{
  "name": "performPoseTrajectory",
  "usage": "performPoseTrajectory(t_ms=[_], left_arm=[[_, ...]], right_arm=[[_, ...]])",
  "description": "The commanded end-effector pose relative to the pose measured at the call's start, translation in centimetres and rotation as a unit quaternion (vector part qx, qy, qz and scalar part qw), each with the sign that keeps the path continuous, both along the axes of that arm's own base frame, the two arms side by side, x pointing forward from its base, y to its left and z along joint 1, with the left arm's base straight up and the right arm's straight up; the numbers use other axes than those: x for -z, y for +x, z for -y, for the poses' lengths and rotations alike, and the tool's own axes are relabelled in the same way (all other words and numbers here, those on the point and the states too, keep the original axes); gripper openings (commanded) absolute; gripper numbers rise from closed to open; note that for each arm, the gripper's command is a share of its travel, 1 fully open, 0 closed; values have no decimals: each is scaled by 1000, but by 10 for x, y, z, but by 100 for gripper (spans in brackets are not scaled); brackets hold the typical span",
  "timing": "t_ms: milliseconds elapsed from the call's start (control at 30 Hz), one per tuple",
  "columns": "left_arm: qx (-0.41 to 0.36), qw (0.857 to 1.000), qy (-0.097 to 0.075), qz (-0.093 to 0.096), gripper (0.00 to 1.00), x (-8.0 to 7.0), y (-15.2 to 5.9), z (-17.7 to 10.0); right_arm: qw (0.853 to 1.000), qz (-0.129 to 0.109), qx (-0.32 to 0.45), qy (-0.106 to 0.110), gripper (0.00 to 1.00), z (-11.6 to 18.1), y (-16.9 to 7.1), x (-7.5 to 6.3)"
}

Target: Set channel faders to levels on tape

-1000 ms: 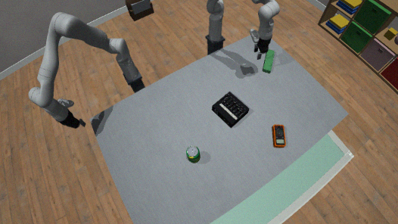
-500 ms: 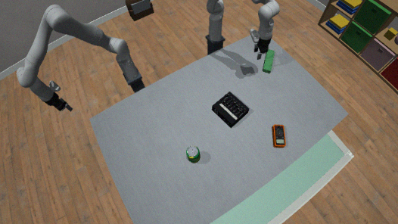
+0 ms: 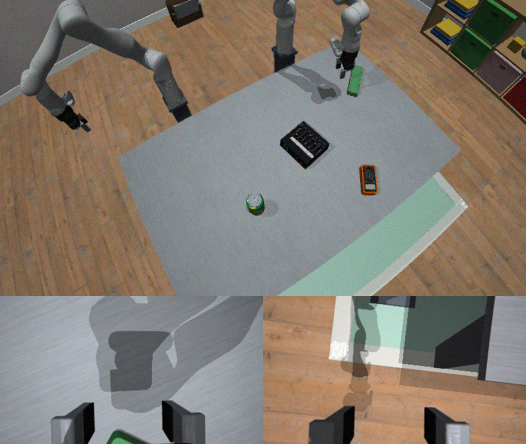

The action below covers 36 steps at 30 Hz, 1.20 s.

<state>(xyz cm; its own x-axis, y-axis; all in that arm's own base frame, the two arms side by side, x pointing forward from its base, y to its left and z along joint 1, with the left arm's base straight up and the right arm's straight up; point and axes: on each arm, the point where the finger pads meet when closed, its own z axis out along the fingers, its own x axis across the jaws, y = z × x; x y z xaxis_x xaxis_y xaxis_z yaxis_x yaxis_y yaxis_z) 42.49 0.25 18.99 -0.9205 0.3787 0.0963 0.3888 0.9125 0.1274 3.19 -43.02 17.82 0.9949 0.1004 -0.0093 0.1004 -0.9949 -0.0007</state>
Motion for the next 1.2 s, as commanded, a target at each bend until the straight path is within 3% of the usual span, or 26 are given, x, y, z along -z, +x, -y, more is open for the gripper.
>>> performPoseTrajectory(t_ms=[0,233,867,1000,1167], left_arm=[[0,1000,0,1,100,-1,0,0],[0,1000,0,1,100,-1,0,0],[-4,1000,-1,2,100,-1,5,4],[-19,1000,-3,8,100,-3,22,19],[-54,998,-11,20,100,-6,59,60]], right_arm=[[1000,2,18,-1,100,-1,-11,-1],[999,4,42,0,100,-4,-26,-2],[999,5,49,0,100,-5,-31,-2],[999,5,49,0,100,-5,-31,-2],[999,5,49,0,100,-5,-31,-2]])
